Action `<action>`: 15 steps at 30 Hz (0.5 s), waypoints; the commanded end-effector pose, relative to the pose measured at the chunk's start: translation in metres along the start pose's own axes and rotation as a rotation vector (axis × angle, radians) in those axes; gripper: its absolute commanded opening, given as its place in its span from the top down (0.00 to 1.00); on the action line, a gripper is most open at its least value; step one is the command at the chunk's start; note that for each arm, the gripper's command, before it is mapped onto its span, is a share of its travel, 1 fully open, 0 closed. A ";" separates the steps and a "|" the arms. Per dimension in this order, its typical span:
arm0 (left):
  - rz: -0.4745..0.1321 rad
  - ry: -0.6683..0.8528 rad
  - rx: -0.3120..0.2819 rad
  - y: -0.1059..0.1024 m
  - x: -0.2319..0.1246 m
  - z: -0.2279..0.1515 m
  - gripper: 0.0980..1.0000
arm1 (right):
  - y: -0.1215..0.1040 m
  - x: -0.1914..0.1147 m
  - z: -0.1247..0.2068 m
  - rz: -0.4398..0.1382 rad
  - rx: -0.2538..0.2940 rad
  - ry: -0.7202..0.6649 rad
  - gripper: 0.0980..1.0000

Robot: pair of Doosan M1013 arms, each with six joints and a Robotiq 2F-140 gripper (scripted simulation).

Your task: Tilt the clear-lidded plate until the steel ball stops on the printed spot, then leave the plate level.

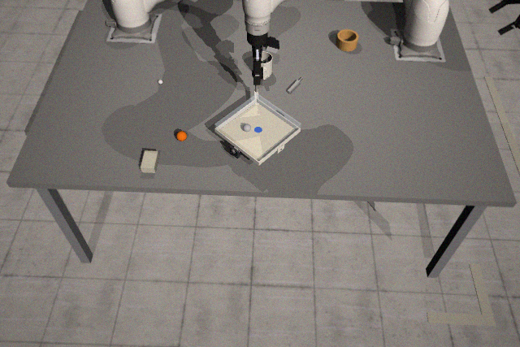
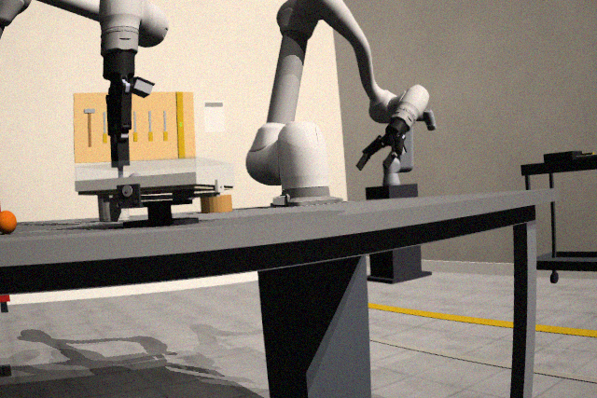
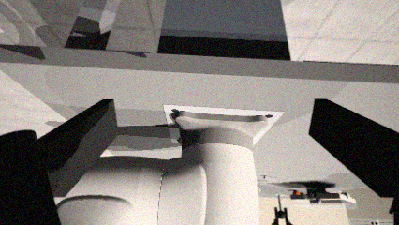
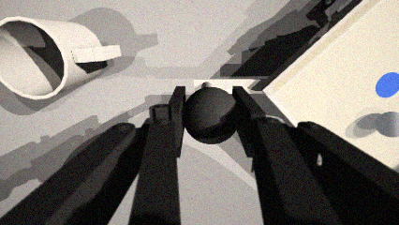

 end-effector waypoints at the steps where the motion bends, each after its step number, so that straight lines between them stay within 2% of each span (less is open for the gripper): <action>1: 0.002 -0.002 -0.007 -0.002 -0.002 -0.001 0.00 | 0.002 -0.001 -0.001 0.005 0.001 0.000 1.00; 15: 0.002 -0.002 -0.007 -0.002 -0.002 -0.001 0.00 | 0.002 -0.003 0.000 0.004 0.001 0.000 1.00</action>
Point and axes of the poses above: on each arm, the point where the finger pads meet when closed, its own y axis back along the fingers, its own z axis across the jaws, x = y × z, the point moved 6 cm from there along y, back along the fingers, and after that the axes turned 2 degrees about -y, right-handed, at the moved point
